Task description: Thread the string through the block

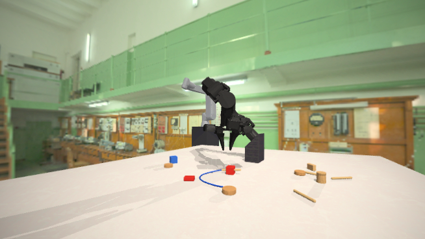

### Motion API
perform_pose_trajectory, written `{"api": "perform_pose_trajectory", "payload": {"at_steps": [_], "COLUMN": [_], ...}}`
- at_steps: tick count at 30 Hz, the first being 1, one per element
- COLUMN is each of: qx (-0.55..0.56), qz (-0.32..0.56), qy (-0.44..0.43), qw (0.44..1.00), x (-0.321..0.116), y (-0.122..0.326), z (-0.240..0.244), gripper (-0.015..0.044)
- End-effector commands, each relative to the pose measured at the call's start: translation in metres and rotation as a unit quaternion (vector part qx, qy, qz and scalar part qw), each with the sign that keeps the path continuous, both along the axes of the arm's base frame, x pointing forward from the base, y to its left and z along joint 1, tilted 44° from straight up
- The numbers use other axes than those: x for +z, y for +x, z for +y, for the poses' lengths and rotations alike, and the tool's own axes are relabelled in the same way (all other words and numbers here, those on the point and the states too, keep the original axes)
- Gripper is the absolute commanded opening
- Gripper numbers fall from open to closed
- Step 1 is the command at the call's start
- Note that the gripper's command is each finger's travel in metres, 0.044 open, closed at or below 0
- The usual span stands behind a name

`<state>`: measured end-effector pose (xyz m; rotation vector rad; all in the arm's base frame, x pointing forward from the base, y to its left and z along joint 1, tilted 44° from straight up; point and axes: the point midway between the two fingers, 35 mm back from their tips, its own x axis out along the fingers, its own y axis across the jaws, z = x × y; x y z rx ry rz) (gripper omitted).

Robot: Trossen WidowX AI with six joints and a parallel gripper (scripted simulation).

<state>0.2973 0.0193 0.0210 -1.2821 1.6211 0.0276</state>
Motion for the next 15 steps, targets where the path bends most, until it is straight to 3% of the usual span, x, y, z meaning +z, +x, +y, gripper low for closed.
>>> {"api": "perform_pose_trajectory", "payload": {"at_steps": [1, 15], "qx": [-0.28, -0.499], "qz": [-0.265, -0.477], "qy": [0.042, 0.065], "qw": [0.922, 0.721], "x": [-0.0143, -0.0227], "y": [-0.0063, -0.0111], "z": [0.0122, 0.021], "gripper": [0.0123, 0.0123]}}
